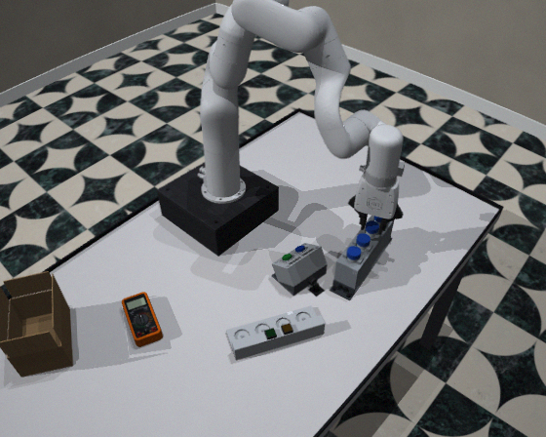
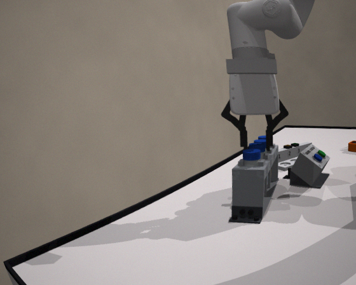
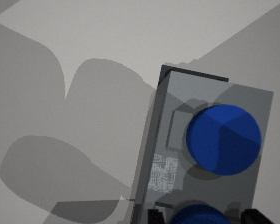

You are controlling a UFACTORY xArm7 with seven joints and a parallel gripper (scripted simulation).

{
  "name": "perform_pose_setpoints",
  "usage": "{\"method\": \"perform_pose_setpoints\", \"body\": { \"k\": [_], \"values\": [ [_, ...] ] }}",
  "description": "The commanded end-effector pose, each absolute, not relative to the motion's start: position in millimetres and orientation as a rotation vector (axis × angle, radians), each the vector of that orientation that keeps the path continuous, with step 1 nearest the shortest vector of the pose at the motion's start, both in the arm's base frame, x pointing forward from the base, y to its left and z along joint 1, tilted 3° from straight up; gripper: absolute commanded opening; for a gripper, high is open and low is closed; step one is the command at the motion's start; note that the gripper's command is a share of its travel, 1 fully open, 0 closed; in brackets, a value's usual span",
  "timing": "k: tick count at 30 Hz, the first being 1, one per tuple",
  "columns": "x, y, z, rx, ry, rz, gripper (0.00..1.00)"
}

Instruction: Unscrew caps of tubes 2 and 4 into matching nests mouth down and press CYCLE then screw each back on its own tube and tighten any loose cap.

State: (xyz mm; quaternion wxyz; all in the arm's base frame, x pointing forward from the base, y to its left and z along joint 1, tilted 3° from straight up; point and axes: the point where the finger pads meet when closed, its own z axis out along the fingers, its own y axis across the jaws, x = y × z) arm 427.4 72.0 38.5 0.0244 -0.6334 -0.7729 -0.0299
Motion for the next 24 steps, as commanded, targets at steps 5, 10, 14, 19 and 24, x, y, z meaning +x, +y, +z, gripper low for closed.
{"method": "perform_pose_setpoints", "body": {
  "k": [5,10,14,19,24],
  "values": [
    [429.1,72.6,40.0,-2.501,-1.838,-0.047,0.46],
    [429.0,72.5,39.9,-2.726,-1.476,-0.039,0.46],
    [429.0,72.5,39.9,-2.835,-1.256,-0.031,0.46],
    [429.0,72.5,39.9,-2.865,-1.185,-0.029,0.46],
    [429.0,72.5,39.9,-2.865,-1.185,-0.029,0.0]
  ]
}}
